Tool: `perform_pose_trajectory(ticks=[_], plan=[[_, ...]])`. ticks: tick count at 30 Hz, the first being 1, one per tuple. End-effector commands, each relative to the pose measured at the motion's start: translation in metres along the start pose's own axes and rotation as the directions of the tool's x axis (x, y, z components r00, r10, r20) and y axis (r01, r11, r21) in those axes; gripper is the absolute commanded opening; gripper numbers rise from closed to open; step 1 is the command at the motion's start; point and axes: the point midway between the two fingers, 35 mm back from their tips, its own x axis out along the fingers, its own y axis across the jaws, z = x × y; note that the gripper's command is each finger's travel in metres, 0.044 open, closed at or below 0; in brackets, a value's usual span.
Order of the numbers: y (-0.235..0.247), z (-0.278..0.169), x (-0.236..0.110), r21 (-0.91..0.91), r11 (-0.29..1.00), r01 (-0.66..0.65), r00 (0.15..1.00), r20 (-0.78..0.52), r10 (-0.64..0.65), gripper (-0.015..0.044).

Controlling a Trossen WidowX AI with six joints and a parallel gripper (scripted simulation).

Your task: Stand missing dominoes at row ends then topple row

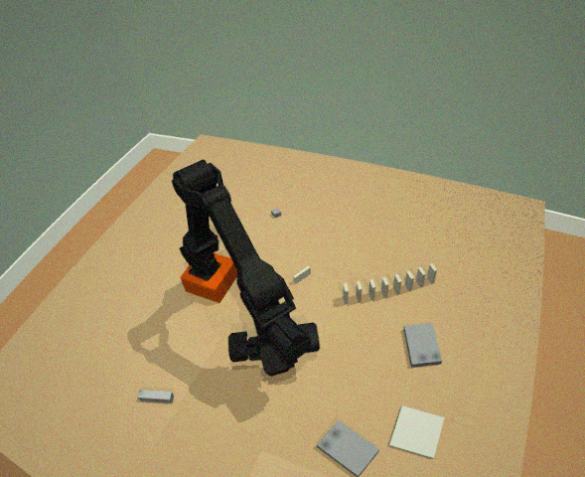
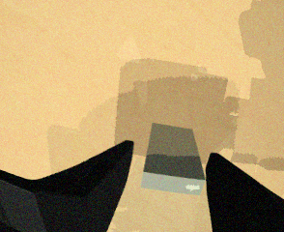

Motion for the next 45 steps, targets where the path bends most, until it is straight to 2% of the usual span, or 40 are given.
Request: perform_pose_trajectory(ticks=[1,11,13,18,20,26,29,33,37,41,43,45], plan=[[0.000,0.000,0.002,0.006,1.000,0.004,1.000,-0.003,-0.004,0.0107],[0.000,0.000,0.000,0.006,1.000,0.004,1.000,-0.003,-0.004,0.0107],[0.002,0.004,-0.021,0.005,1.000,0.003,1.000,-0.002,-0.003,0.0107],[0.003,0.005,-0.107,0.001,1.000,0.001,1.000,-0.001,-0.001,0.0107],[0.001,0.001,-0.129,0.000,1.000,0.000,1.000,0.000,0.000,0.0107],[0.003,-0.001,-0.132,-0.016,1.000,0.000,1.000,-0.001,0.000,0.0107],[0.032,-0.019,-0.132,-0.251,0.968,-0.002,1.000,-0.003,0.001,0.0107],[0.079,-0.059,-0.132,-0.625,0.781,-0.007,1.000,-0.007,0.003,0.0107],[0.118,-0.107,-0.133,-0.889,0.457,-0.013,1.000,-0.012,0.006,0.0107],[0.146,-0.158,-0.134,-0.997,0.076,-0.016,1.000,-0.016,0.008,0.0107],[0.150,-0.167,-0.134,-1.000,0.010,-0.016,1.000,-0.016,0.008,0.0107],[0.150,-0.167,-0.134,-1.000,0.010,-0.016,1.000,-0.016,0.008,0.0107]])
